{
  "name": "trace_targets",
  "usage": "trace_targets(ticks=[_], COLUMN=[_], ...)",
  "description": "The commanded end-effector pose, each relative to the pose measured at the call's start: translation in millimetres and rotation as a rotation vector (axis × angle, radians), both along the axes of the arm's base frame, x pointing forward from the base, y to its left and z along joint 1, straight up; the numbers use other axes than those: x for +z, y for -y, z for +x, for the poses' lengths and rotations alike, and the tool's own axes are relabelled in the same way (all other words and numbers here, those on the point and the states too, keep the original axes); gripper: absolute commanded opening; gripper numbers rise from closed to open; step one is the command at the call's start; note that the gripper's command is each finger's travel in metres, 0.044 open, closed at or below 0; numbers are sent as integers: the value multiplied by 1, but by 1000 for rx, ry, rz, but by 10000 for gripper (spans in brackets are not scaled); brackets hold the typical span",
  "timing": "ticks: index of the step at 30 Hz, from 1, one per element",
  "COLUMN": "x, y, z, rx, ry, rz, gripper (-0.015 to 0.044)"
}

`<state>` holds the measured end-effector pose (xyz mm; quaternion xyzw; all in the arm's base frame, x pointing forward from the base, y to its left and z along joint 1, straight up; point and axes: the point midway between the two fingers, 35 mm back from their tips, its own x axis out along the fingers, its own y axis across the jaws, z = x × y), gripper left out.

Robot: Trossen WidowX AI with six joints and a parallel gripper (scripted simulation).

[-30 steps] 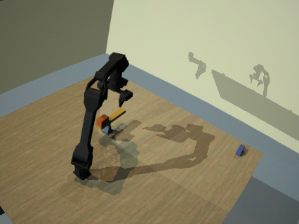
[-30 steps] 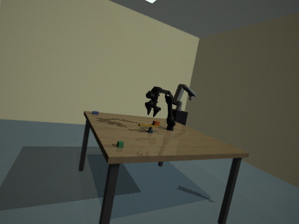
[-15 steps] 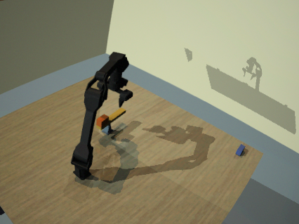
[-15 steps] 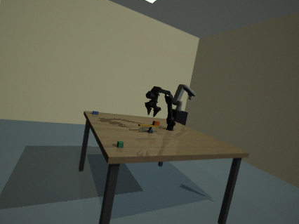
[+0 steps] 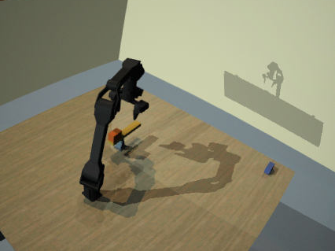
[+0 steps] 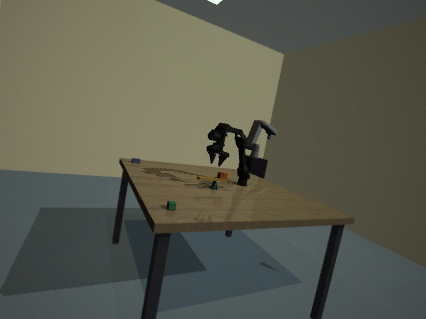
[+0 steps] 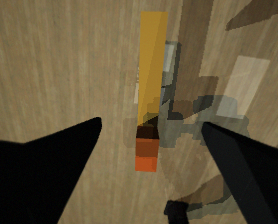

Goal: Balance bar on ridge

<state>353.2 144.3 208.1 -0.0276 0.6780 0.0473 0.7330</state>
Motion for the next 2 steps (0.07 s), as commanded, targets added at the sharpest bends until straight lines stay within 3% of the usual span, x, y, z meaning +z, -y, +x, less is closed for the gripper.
trace_targets(ticks=[1, 2], x=[1, 1], y=[0, 0], z=[0, 0], rx=[0, 0], ry=[3, 3], rz=[2, 2], gripper=[440, 440])
